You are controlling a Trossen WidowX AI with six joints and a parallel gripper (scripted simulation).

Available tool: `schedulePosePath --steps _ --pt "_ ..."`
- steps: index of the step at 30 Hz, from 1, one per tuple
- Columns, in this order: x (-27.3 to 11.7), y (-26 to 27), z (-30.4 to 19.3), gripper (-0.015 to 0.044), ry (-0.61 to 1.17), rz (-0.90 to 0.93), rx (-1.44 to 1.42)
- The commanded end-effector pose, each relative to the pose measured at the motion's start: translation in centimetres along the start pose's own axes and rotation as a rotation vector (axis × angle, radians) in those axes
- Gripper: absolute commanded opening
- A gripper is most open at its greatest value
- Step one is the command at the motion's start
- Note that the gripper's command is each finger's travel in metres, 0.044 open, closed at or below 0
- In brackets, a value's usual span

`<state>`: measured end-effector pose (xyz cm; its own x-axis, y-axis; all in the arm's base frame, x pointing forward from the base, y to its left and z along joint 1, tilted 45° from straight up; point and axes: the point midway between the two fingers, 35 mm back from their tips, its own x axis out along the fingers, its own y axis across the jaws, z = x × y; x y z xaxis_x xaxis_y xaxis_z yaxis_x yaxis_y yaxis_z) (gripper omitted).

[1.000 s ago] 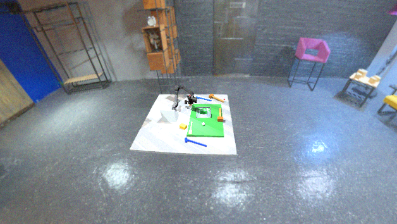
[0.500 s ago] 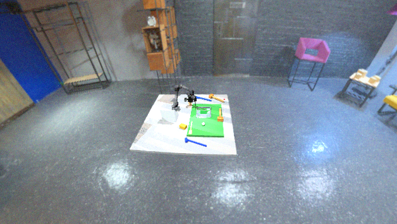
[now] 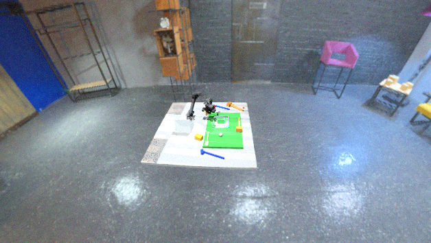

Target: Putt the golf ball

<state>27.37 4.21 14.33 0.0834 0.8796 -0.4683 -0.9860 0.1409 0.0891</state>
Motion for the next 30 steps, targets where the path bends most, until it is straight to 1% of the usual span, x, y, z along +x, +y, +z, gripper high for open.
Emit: schedulePosePath --steps 1,9,16,30 --pt "-1.1 -1.4 -1.6 0.0 0.017 -0.033 0.074" --pt "-3.4 -3.8 -6.4 0.0 0.059 -0.092 0.27" --pt "-4.7 -4.4 -9.7 0.0 0.089 -0.116 0.37" --pt "-8.3 -5.8 -19.0 0.0 0.11 -0.211 0.727"
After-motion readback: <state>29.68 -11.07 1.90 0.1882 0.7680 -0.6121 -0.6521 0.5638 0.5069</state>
